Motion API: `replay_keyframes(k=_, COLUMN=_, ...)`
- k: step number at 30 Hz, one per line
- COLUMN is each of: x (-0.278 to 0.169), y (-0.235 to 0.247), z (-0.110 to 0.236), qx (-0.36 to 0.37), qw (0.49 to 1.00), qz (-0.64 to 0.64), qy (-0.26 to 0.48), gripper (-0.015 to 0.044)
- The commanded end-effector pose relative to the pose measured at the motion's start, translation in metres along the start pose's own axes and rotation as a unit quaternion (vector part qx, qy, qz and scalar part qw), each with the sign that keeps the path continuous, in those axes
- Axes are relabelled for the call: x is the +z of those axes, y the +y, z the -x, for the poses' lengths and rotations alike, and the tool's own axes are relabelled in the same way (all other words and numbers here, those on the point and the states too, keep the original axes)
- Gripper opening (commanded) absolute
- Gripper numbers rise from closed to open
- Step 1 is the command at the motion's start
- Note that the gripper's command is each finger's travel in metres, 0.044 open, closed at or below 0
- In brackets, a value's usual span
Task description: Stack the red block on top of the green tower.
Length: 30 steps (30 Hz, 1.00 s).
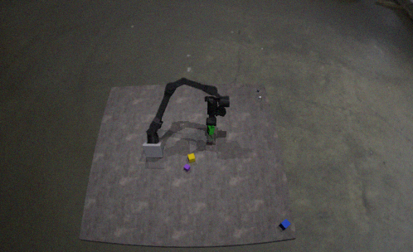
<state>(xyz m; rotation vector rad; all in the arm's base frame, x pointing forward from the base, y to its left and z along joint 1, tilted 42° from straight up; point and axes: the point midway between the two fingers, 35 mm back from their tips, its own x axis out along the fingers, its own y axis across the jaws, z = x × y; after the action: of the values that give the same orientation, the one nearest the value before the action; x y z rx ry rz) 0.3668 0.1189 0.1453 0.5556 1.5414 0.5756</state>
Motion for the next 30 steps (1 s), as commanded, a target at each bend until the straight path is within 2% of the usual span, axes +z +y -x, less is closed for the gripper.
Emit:
replay_keyframes(k=1, x=-0.001, y=0.000, z=-0.009, qx=0.003, qw=1.000, qz=-0.005, qy=0.004, gripper=0.0000)
replay_keyframes(k=11, x=-0.002, y=0.000, z=-0.038, qx=0.004, qw=1.000, qz=-0.005, qy=0.004, gripper=0.0000)
replay_keyframes(k=30, x=-0.002, y=0.000, z=-0.040, qx=0.004, qw=1.000, qz=-0.005, qy=0.004, gripper=0.0000)
